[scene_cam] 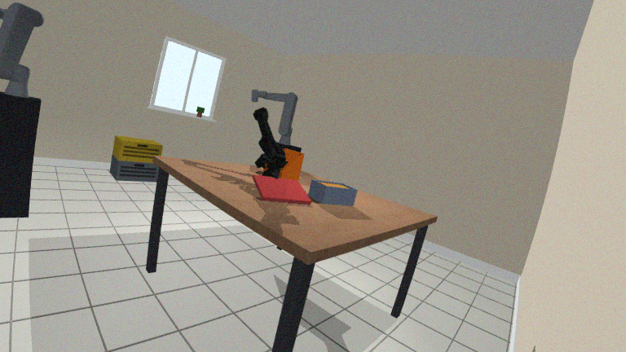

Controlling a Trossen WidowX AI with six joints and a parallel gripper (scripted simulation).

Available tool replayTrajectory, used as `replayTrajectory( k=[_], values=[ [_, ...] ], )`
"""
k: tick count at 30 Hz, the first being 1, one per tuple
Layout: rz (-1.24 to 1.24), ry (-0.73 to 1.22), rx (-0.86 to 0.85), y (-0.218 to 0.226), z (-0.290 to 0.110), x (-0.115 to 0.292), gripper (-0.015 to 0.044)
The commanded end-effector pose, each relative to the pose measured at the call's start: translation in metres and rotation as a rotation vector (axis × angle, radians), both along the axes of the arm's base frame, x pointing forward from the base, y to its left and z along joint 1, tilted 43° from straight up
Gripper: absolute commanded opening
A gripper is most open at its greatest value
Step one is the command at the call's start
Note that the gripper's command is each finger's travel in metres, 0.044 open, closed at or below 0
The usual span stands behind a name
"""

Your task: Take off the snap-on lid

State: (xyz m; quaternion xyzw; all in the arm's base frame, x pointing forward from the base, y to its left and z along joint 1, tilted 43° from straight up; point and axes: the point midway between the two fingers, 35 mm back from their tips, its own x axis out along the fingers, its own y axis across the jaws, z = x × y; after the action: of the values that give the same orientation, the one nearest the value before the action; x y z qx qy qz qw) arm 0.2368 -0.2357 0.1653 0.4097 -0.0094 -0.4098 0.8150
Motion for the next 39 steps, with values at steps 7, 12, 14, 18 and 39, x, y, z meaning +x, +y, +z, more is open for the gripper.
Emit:
replayTrajectory(
  k=[7, 12, 14, 18, 39],
  values=[
    [-0.005, 0.017, 0.008, 0.000, 0.002, 0.000, 0.0184],
    [-0.005, 0.017, 0.008, 0.000, 0.002, 0.000, 0.0275],
    [-0.005, 0.017, 0.008, 0.001, -0.001, -0.003, 0.0327],
    [-0.005, 0.017, 0.008, 0.004, -0.003, -0.010, 0.0433],
    [-0.005, 0.020, 0.008, 0.017, -0.010, -0.050, 0.0440]
  ],
)
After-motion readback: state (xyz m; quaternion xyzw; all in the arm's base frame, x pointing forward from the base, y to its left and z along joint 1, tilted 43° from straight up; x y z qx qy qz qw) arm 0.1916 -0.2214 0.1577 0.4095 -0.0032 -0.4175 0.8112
